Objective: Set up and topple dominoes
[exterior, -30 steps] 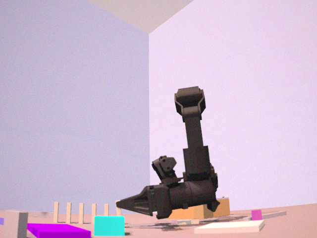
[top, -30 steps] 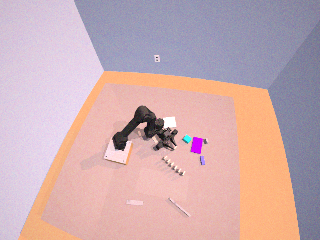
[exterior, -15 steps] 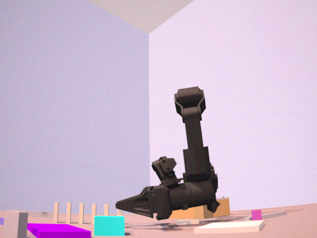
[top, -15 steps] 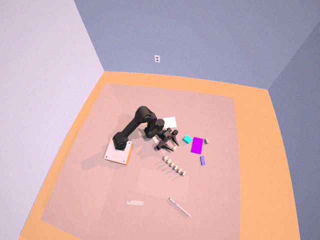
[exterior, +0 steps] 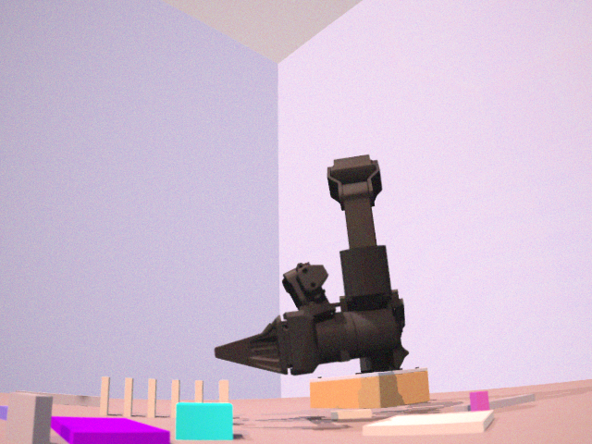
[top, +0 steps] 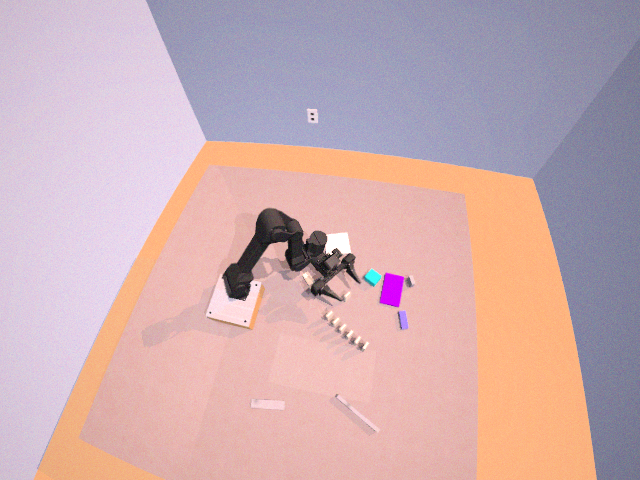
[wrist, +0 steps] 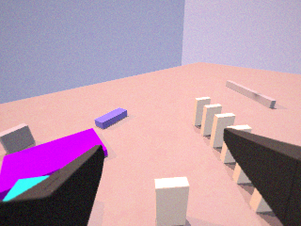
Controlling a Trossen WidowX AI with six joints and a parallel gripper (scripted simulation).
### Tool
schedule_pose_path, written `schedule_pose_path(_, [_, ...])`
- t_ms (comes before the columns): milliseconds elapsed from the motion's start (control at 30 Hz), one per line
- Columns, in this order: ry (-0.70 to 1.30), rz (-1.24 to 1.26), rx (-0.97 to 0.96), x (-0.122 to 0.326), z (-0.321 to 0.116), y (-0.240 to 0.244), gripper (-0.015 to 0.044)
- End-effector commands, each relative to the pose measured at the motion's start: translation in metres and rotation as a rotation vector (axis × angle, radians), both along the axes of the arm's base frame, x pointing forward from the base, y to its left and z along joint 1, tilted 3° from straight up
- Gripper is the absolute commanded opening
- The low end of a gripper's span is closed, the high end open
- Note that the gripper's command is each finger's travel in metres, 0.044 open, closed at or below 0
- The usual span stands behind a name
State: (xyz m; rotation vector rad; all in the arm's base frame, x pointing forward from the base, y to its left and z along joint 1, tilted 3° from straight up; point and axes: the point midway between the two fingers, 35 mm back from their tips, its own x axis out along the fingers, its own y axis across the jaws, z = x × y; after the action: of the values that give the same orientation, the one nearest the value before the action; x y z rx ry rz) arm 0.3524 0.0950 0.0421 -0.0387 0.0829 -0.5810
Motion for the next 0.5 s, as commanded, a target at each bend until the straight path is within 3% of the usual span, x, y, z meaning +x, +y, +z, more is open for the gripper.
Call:
schedule_pose_path(0, [-0.001,-0.004,0.001,-0.003,0.017,-0.001,0.0440])
schedule_pose_path(167, [0.043,0.034,0.002,0.016,0.014,0.005,0.0440])
schedule_pose_path(467, [0.401,0.200,0.140,0.094,0.004,0.017,0.0440])
